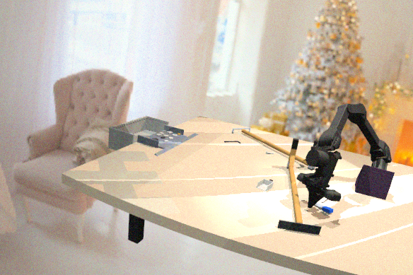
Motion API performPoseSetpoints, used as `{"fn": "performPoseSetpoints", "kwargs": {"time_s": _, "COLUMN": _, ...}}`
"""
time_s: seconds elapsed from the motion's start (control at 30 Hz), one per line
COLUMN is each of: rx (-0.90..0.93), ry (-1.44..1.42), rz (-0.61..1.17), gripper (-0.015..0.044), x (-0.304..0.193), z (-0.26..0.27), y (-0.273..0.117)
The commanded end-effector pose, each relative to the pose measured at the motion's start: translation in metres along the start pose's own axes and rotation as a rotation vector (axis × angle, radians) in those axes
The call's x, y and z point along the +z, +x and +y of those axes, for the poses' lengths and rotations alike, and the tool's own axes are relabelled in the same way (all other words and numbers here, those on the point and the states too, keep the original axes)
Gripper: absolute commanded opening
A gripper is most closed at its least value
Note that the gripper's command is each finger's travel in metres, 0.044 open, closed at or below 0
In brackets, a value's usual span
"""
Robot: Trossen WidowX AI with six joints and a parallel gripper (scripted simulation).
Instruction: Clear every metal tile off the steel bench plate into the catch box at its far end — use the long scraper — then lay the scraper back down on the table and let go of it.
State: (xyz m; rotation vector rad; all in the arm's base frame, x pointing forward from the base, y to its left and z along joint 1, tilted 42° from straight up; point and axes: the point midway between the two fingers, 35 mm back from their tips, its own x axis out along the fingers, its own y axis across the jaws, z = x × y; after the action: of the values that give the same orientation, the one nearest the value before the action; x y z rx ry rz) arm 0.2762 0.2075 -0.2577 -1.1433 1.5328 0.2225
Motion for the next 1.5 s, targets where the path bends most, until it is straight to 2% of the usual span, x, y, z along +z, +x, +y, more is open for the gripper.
{"fn": "performPoseSetpoints", "kwargs": {"time_s": 0.0, "rx": 0.006, "ry": 0.006, "rz": -0.010, "gripper": 0.0000, "x": -0.001, "z": 0.003, "y": -0.005}}
{"fn": "performPoseSetpoints", "kwargs": {"time_s": 1.47, "rx": 0.019, "ry": 0.000, "rz": -0.016, "gripper": 0.0000, "x": -0.053, "z": 0.048, "y": -0.024}}
